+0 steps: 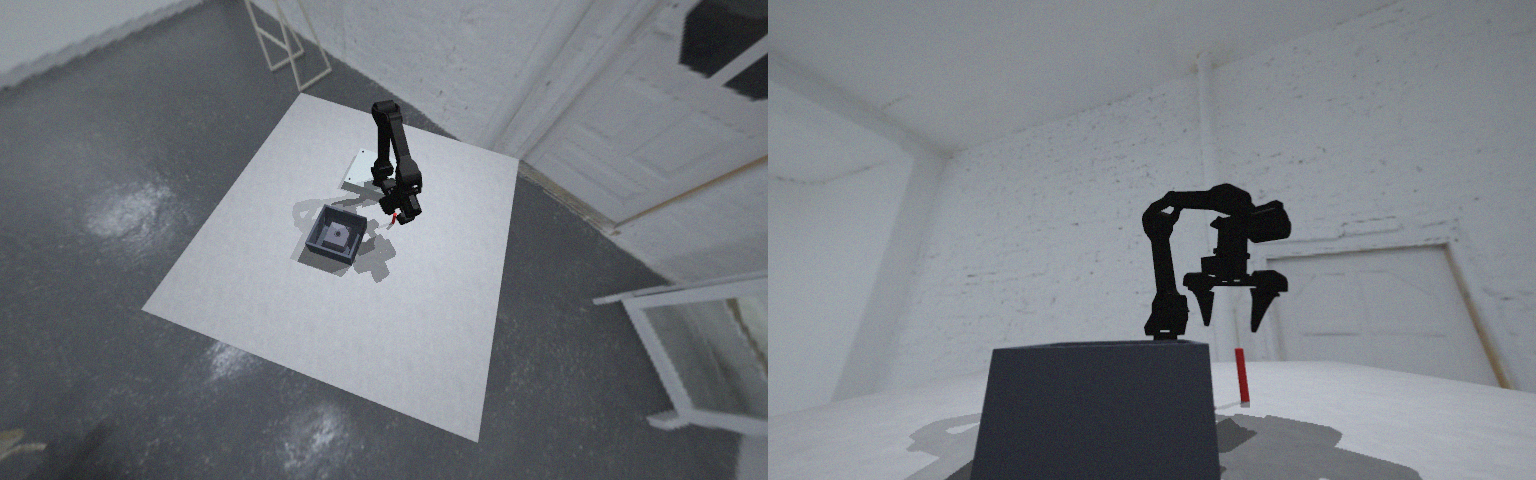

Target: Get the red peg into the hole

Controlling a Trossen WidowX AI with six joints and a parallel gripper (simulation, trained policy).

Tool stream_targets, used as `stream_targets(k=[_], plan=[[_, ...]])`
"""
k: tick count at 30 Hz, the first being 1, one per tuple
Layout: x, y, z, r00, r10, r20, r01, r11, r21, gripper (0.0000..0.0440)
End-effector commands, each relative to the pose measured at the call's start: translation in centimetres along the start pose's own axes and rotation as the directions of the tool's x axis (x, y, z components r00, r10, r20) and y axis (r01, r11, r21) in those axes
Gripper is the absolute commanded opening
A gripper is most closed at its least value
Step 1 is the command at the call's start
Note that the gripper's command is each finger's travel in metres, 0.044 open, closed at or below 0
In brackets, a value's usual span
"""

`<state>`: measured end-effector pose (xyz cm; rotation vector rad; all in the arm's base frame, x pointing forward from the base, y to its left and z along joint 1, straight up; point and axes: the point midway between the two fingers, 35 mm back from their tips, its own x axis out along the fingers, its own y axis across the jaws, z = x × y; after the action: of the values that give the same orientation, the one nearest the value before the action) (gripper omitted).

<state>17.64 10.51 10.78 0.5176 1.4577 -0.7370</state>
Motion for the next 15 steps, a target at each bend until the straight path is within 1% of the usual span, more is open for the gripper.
stream_targets(k=[1,15], plan=[[1.7,0.3,-0.9,1.0,-0.031,0.0,0.031,0.999,-0.024,0.044],[7.8,1.6,-1.4,0.998,-0.015,0.067,0.021,0.996,-0.087,0.044]])
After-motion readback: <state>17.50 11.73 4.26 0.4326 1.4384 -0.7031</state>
